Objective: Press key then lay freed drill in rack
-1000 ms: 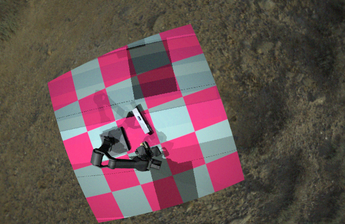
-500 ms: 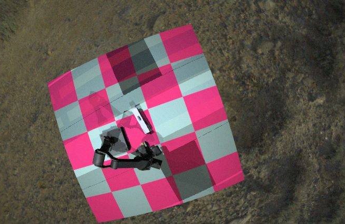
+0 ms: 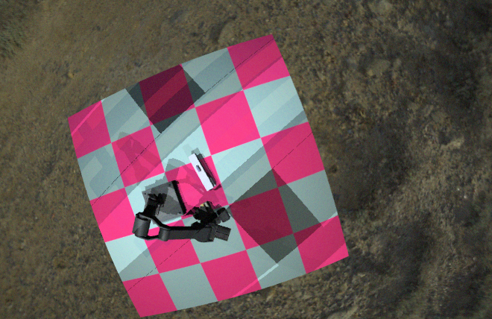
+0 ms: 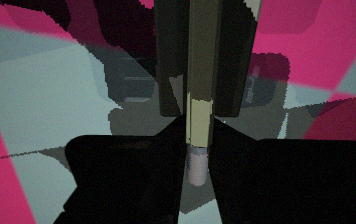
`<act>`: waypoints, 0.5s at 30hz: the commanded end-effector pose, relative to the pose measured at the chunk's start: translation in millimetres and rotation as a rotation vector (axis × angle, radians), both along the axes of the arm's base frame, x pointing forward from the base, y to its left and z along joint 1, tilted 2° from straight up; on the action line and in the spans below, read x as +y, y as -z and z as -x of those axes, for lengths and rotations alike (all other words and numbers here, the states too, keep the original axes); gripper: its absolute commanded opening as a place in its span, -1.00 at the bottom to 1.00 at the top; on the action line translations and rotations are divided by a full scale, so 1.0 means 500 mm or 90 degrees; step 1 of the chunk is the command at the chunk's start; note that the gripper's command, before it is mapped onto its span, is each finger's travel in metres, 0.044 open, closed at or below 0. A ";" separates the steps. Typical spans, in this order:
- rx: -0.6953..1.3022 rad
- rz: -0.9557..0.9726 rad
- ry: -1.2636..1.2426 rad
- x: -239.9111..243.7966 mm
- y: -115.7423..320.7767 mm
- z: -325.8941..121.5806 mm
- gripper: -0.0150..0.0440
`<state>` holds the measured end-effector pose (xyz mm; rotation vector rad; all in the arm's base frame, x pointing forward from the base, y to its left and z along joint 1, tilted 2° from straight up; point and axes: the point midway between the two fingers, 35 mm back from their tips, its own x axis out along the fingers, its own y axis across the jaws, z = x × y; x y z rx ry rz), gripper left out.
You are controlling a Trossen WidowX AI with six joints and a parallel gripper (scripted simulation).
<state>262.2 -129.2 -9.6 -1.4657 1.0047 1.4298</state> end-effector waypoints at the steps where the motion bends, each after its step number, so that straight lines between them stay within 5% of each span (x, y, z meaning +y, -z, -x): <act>1: 0.000 0.000 0.000 0.000 0.000 0.000 -0.22; 15: 0.000 0.000 0.000 0.000 0.000 0.000 1.00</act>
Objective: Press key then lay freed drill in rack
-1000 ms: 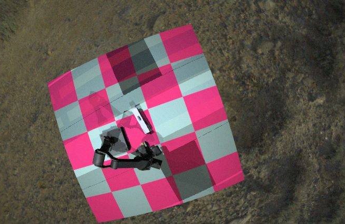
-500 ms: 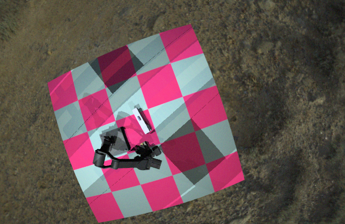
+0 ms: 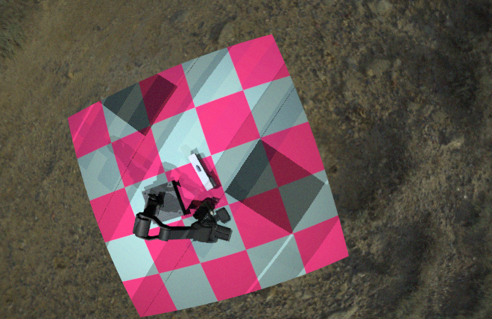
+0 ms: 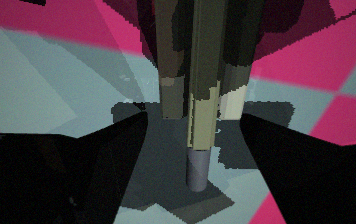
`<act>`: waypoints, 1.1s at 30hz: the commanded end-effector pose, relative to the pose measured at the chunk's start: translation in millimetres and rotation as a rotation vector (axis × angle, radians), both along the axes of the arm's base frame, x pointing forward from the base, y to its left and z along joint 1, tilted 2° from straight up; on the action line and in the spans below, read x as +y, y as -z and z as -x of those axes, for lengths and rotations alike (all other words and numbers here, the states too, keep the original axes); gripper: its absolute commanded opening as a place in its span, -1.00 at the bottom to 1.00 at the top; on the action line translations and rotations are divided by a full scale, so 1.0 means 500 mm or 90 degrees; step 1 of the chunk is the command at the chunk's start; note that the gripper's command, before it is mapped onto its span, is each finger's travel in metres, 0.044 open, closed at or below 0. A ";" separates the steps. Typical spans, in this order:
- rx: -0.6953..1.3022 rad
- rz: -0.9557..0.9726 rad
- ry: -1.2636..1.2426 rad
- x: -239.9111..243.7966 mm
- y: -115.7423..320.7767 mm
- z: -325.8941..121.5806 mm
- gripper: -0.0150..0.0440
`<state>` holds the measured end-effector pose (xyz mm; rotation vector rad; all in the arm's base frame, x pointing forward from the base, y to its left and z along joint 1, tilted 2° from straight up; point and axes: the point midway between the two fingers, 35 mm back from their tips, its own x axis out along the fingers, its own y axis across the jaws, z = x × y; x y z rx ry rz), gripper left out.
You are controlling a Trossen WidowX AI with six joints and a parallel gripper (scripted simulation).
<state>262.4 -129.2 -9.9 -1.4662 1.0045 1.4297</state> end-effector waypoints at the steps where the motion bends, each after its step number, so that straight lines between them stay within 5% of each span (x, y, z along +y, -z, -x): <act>1: 0.000 0.000 0.000 0.000 -0.001 0.000 1.00; 27: 0.007 -0.003 -0.002 -0.002 -0.142 0.006 1.00; 33: -0.034 0.067 -0.074 0.024 -0.139 -0.081 1.00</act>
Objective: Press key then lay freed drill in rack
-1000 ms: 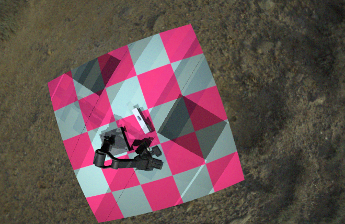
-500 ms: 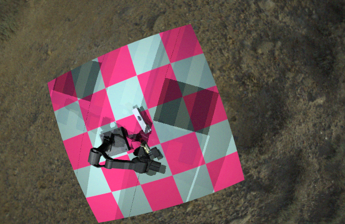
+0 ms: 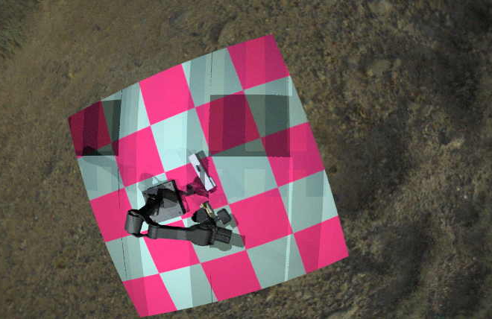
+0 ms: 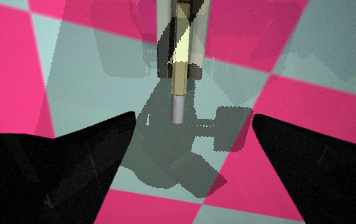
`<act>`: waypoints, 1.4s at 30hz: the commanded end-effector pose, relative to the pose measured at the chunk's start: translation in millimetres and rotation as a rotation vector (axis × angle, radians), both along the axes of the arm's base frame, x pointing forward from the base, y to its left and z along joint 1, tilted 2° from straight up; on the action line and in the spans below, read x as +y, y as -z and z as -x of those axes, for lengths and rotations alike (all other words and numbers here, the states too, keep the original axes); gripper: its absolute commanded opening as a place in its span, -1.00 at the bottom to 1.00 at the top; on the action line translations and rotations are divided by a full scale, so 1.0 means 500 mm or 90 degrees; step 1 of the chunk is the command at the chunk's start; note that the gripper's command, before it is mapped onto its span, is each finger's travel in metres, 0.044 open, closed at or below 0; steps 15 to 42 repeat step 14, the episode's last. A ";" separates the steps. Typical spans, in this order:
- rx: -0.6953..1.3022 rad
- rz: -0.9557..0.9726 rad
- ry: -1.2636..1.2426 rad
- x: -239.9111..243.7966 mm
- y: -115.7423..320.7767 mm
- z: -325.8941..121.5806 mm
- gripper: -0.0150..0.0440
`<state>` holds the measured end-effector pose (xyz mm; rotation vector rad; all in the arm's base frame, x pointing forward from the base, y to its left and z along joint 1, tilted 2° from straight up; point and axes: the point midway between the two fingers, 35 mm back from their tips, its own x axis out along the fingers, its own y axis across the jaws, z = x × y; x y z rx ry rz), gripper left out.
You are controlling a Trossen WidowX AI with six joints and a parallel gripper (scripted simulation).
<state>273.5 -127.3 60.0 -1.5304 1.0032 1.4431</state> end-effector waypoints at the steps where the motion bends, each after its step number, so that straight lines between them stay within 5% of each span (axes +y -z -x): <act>1: -0.041 0.060 -0.063 0.031 0.001 -0.081 1.00; 14: -0.216 0.231 -0.258 0.254 0.003 -0.336 1.00; 42: -0.216 0.231 -0.258 0.254 0.003 -0.336 1.00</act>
